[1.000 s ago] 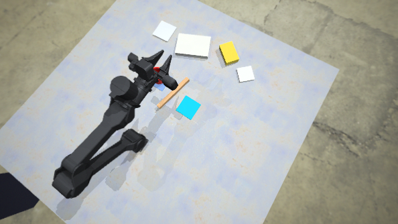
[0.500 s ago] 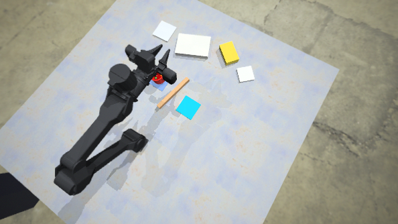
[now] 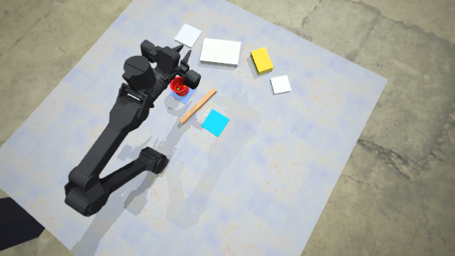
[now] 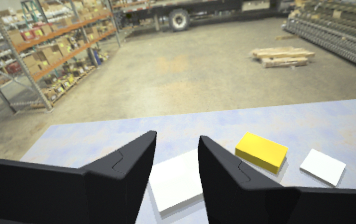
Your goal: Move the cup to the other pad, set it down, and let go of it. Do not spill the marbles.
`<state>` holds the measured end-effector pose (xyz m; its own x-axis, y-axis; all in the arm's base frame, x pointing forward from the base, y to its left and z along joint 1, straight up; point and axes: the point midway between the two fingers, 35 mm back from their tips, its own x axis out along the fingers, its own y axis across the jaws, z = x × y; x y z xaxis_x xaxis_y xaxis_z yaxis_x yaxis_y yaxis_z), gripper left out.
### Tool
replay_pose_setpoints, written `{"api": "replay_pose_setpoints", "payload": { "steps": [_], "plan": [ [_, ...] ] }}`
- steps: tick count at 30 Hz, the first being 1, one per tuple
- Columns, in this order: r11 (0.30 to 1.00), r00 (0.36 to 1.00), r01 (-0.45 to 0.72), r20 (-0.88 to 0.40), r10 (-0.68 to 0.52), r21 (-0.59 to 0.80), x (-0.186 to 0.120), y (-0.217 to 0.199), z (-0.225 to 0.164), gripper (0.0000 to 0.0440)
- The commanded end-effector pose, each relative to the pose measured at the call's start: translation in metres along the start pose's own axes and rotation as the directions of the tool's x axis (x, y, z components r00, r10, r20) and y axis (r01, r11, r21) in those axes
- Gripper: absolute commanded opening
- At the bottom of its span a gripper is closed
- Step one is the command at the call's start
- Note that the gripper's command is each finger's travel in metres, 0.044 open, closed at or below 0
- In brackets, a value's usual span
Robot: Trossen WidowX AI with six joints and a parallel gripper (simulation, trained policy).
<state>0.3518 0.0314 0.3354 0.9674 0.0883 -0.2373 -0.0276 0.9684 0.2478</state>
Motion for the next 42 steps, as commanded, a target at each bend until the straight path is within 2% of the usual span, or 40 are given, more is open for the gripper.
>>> {"api": "replay_pose_setpoints", "payload": {
  "steps": [1, 21, 42],
  "plan": [
    [0.999, 0.999, -0.009, -0.038, 0.010, 0.041, 0.003, 0.007, 0.002, 0.0120],
    [0.964, 0.958, 0.059, -0.286, 0.019, 0.261, 0.017, 0.033, -0.011, 0.0131],
    [0.869, 0.835, 0.279, -0.551, -0.008, 0.410, 0.024, 0.054, -0.041, 0.0131]
  ]
}}
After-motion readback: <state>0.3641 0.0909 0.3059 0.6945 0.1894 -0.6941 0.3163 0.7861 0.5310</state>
